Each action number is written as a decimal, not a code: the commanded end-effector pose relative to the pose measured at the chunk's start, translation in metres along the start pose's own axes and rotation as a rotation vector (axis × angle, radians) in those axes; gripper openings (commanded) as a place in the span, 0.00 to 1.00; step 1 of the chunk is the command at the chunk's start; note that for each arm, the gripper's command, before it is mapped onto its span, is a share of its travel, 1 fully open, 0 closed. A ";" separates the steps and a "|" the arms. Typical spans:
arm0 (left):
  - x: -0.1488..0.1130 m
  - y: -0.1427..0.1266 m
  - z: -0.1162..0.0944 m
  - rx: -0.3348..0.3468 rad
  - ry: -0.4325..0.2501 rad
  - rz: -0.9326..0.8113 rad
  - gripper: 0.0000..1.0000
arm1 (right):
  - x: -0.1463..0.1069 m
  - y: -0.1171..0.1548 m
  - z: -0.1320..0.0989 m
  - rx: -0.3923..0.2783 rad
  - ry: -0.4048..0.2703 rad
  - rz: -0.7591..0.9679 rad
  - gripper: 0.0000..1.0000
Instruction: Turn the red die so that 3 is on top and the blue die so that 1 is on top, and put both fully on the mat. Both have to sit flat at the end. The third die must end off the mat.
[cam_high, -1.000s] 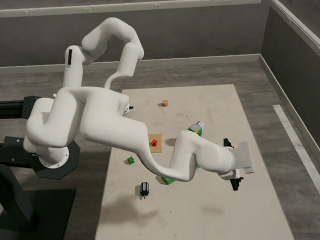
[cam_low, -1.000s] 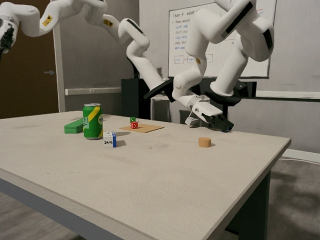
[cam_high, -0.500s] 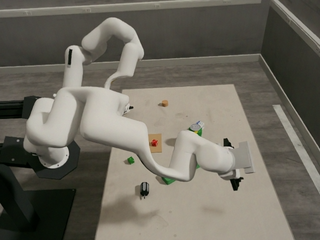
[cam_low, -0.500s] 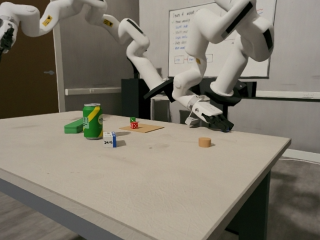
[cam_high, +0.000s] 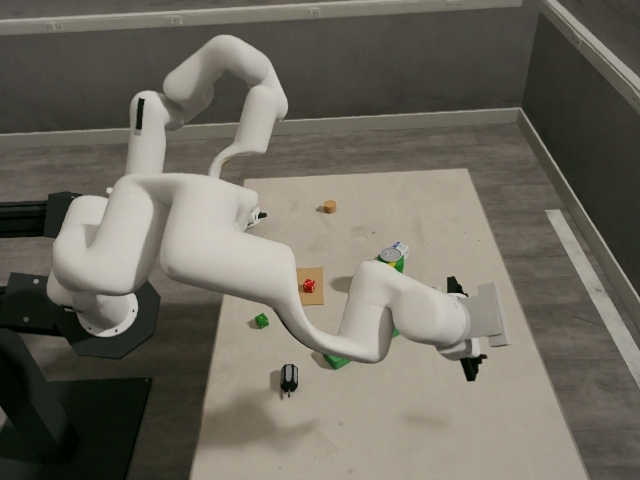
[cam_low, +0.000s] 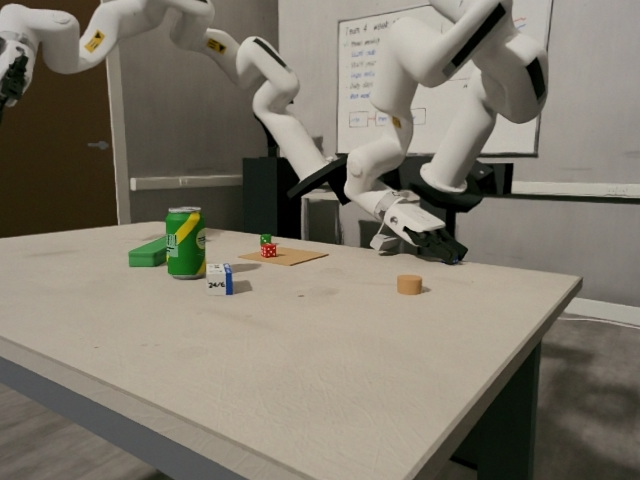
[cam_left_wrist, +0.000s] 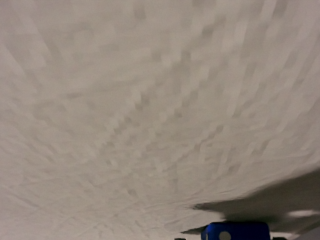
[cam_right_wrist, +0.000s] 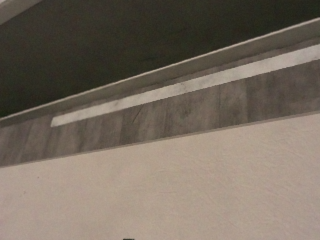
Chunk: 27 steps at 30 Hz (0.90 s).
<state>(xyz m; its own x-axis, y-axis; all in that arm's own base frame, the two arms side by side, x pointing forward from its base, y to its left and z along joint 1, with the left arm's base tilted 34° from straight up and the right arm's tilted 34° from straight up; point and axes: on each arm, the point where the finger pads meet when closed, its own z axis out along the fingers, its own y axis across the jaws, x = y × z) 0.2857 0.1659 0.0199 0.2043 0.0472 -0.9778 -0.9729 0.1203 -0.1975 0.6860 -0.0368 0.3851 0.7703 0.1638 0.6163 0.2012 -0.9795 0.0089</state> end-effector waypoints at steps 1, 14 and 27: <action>0.000 0.000 0.000 0.001 0.000 -0.001 0.43 | 0.002 -0.001 -0.002 -0.001 0.005 -0.002 1.00; 0.000 0.000 -0.025 0.001 0.000 -0.001 0.43 | 0.002 -0.001 -0.002 -0.001 0.005 -0.002 1.00; 0.000 0.000 -0.050 0.001 0.000 -0.001 0.43 | 0.002 -0.001 -0.002 -0.001 0.005 -0.002 1.00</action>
<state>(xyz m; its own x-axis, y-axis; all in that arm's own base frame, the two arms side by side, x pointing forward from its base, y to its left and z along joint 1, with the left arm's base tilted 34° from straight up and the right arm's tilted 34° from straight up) 0.2807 0.1197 0.0166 0.2042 0.0470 -0.9778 -0.9729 0.1206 -0.1974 0.6860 -0.0368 0.3851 0.7703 0.1638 0.6163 0.2012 -0.9795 0.0089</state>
